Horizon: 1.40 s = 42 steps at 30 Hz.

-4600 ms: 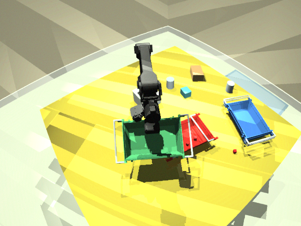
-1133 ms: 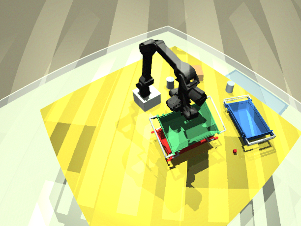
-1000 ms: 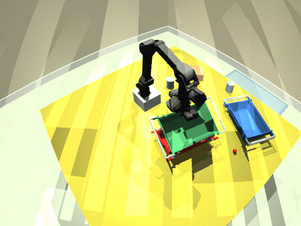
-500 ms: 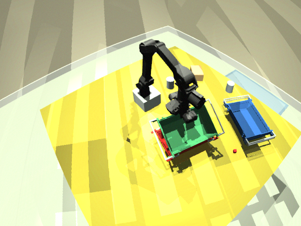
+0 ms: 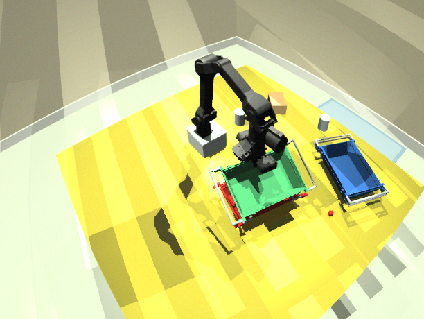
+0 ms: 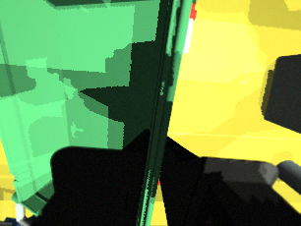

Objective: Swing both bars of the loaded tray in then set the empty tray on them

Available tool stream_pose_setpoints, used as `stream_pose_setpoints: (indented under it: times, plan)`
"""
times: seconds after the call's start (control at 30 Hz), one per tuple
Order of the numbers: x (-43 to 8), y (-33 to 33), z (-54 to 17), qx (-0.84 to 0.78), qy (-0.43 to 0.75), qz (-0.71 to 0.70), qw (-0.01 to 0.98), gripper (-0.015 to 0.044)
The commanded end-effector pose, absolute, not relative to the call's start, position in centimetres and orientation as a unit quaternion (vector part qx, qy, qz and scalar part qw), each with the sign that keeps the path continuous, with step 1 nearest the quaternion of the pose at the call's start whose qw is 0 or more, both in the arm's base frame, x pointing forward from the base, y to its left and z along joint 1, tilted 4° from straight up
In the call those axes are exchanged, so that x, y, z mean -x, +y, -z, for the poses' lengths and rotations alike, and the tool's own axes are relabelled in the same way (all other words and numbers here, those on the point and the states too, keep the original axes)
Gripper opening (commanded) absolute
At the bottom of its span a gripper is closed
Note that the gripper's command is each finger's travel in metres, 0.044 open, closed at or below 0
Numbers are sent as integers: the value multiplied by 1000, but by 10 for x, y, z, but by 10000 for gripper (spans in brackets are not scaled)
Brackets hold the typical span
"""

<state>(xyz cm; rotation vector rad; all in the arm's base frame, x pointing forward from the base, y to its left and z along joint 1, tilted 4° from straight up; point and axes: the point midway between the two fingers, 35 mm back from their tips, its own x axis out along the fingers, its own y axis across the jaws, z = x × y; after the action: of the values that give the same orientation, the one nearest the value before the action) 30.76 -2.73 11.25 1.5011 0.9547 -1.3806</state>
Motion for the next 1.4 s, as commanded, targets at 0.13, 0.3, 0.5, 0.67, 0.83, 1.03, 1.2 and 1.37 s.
stream_pose_setpoints:
  times: [0.13, 0.3, 0.5, 0.67, 0.83, 1.03, 1.2, 1.37]
  plan:
    - [-303, -25, -105, -604, 381, 554, 429, 0]
    - [-301, -24, -100, -604, 381, 554, 429, 0]
    - [-300, -24, -96, -604, 381, 554, 429, 0]
    - [-298, -23, -90, -604, 381, 554, 429, 0]
    - [-298, -23, -89, -604, 381, 554, 429, 0]
    - [-297, -23, -86, -604, 381, 554, 429, 0]
    - [-296, -22, -81, -604, 381, 554, 429, 0]
    - [-296, -22, -80, -604, 381, 554, 429, 0]
